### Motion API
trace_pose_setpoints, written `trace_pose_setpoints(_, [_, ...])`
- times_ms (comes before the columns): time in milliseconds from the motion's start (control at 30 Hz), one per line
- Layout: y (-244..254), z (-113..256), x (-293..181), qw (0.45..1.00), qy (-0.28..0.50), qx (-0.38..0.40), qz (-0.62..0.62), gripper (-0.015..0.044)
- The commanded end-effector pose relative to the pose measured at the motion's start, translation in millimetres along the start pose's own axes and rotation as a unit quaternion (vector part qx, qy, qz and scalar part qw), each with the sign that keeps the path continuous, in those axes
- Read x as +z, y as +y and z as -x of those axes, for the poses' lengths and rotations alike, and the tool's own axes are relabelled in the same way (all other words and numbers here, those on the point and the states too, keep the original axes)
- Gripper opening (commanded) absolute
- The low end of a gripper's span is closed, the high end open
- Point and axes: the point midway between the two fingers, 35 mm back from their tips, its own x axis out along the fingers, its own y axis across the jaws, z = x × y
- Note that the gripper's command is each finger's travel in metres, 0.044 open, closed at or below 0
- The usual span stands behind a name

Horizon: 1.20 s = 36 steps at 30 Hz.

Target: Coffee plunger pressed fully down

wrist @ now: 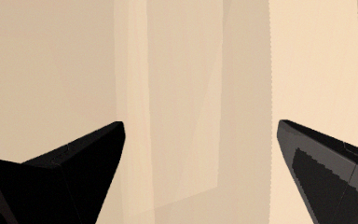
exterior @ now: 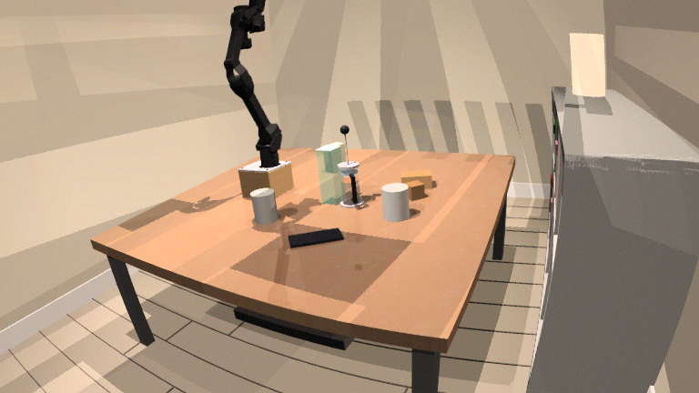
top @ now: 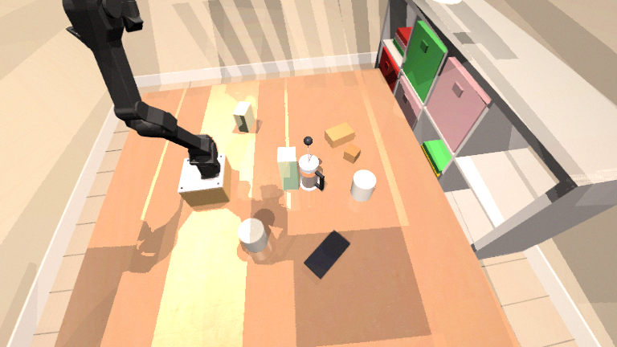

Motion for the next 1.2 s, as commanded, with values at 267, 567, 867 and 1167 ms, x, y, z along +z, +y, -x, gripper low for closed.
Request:
trace_pose_setpoints(267, [-21, 2, 93, 0.98, -0.184, -0.043, 0.063, 0.044])
trace_pose_setpoints(567, [-72, 71, 207, 0.882, -0.424, -0.161, 0.129, 0.044])
trace_pose_setpoints(867, [-143, 190, 258, 0.723, -0.597, -0.321, 0.134, 0.044])
trace_pose_setpoints(1167, [-225, 310, 230, 0.54, -0.681, -0.49, 0.076, 0.044])
